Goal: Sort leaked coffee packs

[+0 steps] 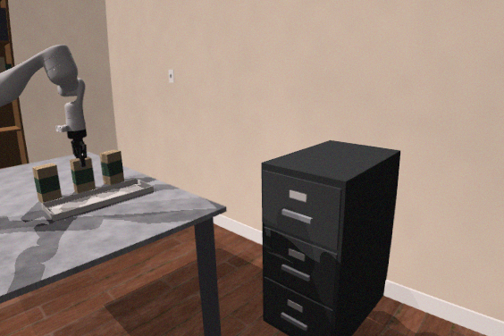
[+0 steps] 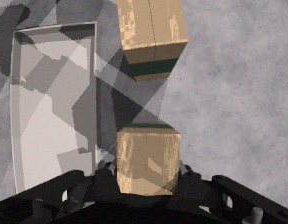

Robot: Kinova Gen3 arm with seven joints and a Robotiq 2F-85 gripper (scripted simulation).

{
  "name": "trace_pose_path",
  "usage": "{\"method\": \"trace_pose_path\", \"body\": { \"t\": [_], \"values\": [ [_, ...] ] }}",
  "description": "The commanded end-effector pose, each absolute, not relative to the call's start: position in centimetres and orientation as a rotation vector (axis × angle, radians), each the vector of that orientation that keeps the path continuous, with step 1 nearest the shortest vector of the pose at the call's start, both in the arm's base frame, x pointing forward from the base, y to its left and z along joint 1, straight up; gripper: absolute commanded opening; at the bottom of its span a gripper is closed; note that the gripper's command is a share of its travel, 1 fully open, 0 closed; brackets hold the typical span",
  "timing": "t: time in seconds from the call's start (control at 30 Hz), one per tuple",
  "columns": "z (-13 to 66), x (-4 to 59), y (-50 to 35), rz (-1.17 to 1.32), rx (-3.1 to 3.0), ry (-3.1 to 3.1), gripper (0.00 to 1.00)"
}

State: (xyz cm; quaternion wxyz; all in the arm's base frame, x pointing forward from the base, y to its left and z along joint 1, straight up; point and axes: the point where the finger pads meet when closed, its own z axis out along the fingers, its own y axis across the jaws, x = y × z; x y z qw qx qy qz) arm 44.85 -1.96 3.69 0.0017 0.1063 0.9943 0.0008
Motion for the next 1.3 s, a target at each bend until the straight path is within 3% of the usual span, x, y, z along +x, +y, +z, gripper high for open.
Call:
{"method": "trace_pose_path", "body": {
  "t": [0.0, 0.13, 0.17, 1.27],
  "values": [
    [3.67, 44.85, -1.98, 0.002, 0.334, 3.12, 0.27],
    [3.67, 44.85, -1.98, 0.002, 0.334, 3.12, 0.27],
    [3.67, 44.85, -1.98, 0.002, 0.334, 3.12, 0.85],
    [3.67, 44.85, -1.98, 0.002, 0.334, 3.12, 0.85]
  ]
}}
